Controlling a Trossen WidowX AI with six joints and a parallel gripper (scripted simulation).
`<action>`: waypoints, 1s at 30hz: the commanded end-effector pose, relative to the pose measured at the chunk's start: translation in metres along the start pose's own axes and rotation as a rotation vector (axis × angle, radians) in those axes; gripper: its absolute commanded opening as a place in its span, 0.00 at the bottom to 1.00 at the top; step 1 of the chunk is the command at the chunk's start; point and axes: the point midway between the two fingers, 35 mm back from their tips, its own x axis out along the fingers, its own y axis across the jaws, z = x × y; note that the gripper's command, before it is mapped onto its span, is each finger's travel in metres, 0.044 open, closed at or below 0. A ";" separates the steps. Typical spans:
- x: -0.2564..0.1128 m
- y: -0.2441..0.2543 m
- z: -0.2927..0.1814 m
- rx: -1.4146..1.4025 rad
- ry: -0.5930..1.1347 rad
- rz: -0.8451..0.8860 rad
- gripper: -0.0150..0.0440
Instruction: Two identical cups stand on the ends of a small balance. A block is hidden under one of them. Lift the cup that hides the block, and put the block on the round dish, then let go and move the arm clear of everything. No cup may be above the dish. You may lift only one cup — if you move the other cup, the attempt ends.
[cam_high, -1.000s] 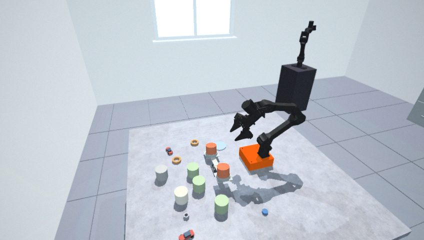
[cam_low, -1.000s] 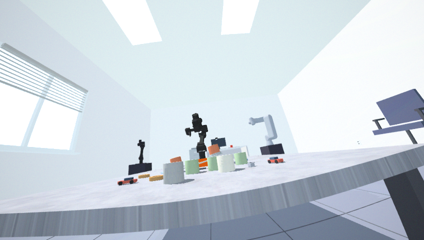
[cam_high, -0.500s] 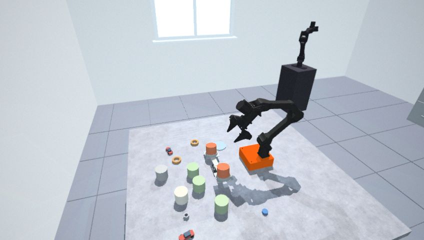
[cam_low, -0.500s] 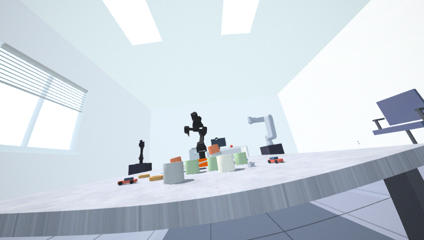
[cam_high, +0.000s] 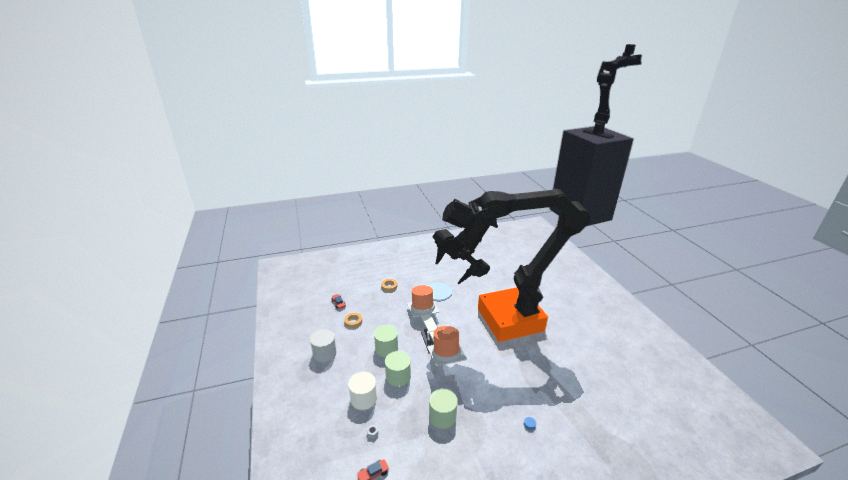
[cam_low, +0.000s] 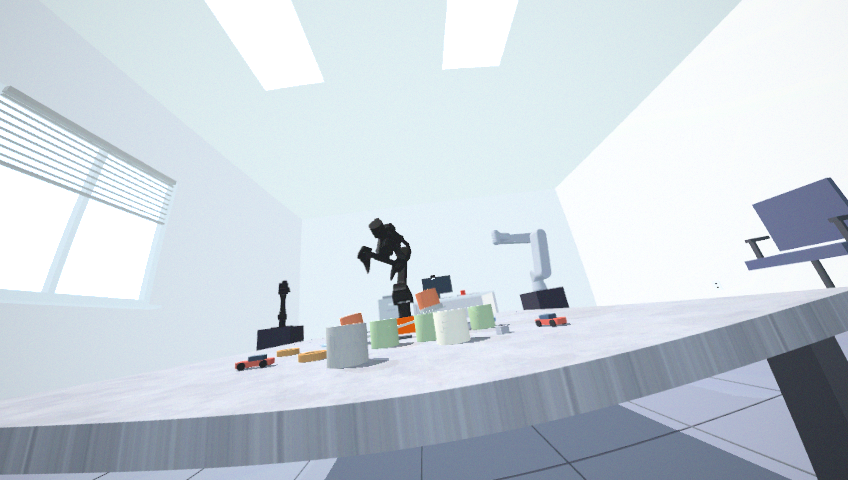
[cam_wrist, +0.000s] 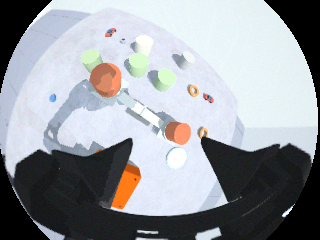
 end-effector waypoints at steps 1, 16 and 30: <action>0.011 -0.013 0.000 -0.135 0.050 0.038 1.00; 0.063 -0.055 -0.011 -0.582 0.162 0.236 1.00; 0.116 -0.082 -0.036 -0.938 0.154 0.453 1.00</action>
